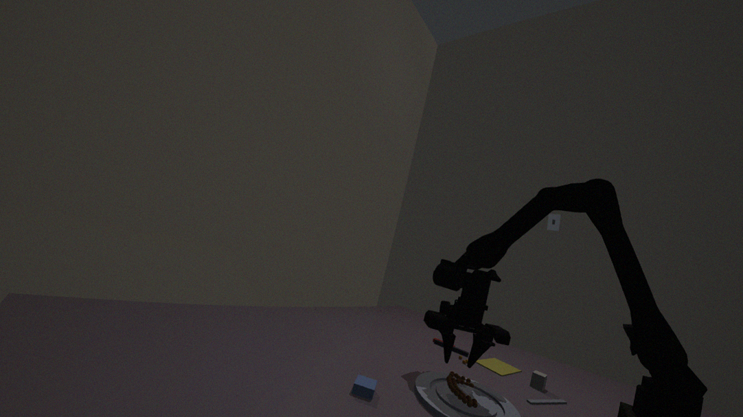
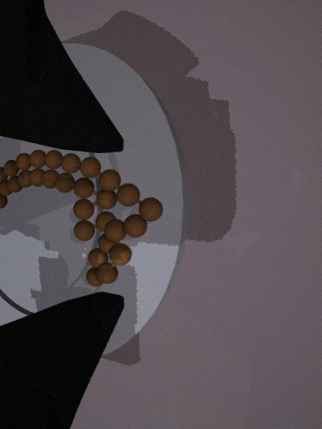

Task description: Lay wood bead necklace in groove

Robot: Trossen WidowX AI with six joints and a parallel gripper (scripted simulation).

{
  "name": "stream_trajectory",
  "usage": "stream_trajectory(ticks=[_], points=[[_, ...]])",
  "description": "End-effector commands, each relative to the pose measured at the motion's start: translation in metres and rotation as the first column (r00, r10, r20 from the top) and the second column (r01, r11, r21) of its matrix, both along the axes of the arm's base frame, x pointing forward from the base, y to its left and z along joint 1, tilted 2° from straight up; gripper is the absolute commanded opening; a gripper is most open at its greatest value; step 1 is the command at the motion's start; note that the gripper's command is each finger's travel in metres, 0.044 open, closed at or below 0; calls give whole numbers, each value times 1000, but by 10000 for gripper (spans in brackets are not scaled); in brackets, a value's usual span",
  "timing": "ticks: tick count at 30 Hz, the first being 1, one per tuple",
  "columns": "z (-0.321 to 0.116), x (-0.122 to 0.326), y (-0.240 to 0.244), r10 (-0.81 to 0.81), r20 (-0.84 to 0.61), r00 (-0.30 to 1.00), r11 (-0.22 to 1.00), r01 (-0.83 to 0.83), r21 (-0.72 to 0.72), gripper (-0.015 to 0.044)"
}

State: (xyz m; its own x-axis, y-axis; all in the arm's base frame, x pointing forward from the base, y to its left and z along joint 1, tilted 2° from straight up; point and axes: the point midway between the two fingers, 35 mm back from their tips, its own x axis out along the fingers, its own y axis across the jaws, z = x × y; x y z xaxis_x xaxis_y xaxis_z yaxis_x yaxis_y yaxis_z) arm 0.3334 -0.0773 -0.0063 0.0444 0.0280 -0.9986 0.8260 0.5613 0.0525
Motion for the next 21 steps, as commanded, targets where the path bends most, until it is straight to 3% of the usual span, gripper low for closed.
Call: stream_trajectory(ticks=[1, 17, 21], points=[[-7, -1, 0, 2, -6, 1000, 1000, -2, 1, 250], [-27, -2, 1, 6, -12, 1000, 1000, -6, 2, 250], [-25, -2, 1, 1, -10, 1000, 1000, -1, 2, 145]])
